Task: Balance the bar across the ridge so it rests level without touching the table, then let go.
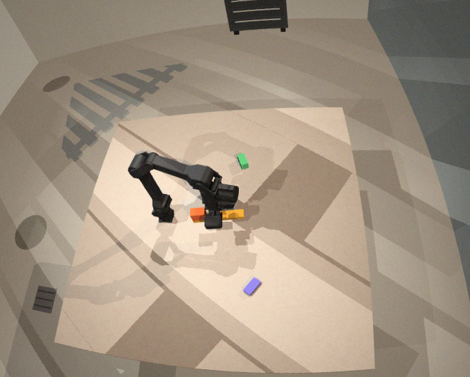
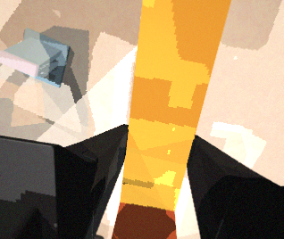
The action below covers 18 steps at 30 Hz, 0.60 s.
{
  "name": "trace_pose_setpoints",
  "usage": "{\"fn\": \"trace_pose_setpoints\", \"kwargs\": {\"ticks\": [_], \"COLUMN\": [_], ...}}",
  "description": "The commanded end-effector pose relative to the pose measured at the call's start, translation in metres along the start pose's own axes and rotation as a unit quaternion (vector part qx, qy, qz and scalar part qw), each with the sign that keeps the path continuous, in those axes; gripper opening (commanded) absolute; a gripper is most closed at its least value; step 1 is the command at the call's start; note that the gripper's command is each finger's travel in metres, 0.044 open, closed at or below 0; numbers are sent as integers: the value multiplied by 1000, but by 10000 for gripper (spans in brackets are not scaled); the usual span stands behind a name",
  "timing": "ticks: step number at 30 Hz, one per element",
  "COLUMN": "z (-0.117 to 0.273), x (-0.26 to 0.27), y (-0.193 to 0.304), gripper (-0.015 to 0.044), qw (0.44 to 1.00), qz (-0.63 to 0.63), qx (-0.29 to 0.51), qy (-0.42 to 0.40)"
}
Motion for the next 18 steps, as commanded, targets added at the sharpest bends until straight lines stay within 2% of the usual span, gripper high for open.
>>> {"fn": "trace_pose_setpoints", "kwargs": {"ticks": [1, 18], "z": [2, 3], "x": [15, 77], "y": [-6, -20], "gripper": [0, 0], "qw": [1000, 996], "qz": [-20, -87], "qx": [-3, -3], "qy": [-1, -5]}}
Point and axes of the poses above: the point midway between the two fingers, 35 mm back from their tips, its own z axis back along the fingers, its own x axis across the jaws, y = z × x, the point moved 4 cm from there along z, back along the fingers, and after that the axes turned 11 degrees about -z, right-handed, at the moved point
